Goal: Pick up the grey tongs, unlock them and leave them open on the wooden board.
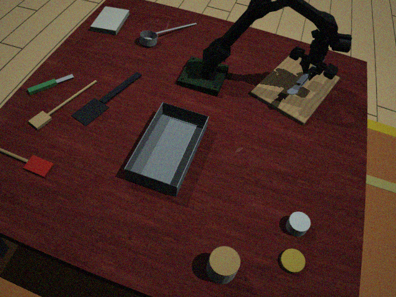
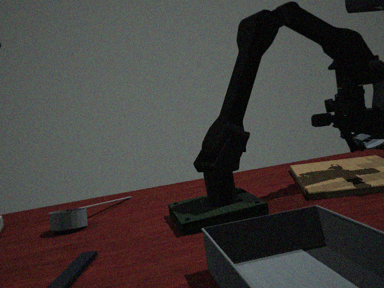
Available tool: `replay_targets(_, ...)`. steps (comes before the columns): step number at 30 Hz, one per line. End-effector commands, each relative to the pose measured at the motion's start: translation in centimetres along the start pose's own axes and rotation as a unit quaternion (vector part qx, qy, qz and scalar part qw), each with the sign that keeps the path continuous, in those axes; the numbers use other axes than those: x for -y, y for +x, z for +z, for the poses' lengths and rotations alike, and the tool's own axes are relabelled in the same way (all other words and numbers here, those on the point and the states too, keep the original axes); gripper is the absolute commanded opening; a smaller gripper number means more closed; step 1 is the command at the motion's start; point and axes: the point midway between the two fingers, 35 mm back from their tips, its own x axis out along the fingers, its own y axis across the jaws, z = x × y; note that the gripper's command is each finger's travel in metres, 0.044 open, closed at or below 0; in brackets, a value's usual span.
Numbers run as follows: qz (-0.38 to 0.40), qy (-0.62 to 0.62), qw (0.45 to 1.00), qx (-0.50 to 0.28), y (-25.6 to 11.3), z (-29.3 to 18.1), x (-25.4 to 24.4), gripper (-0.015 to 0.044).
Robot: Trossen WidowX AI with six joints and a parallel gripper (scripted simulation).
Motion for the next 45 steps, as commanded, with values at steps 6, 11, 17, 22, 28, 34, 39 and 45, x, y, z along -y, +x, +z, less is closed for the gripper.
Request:
replay_targets(6, -0.002, 0.002, 1.0, -0.003, 1.4, -0.2, -0.1, -0.015)
replay_targets(11, -0.002, 0.002, 1.0, -0.003, 1.5, -0.3, -0.2, -0.015)
replay_targets(17, 0.001, 0.0, 1.0, -0.001, 1.4, -0.2, -0.3, 0.0007)
replay_targets(22, 0.001, 0.0, 1.0, -0.001, 1.4, -0.2, -0.3, 0.0139)
replay_targets(28, 0.001, 0.0, 1.0, -0.001, 1.4, -0.2, -0.3, 0.0296)
replay_targets(34, 0.001, 0.0, 1.0, -0.001, 1.4, -0.2, -0.3, 0.044)
replay_targets(39, 0.002, 0.001, 1.0, 0.0, 0.8, 0.0, -1.0, 0.044)
replay_targets(45, 0.003, 0.005, 1.0, 0.0, -4.4, 1.0, -7.1, 0.044)
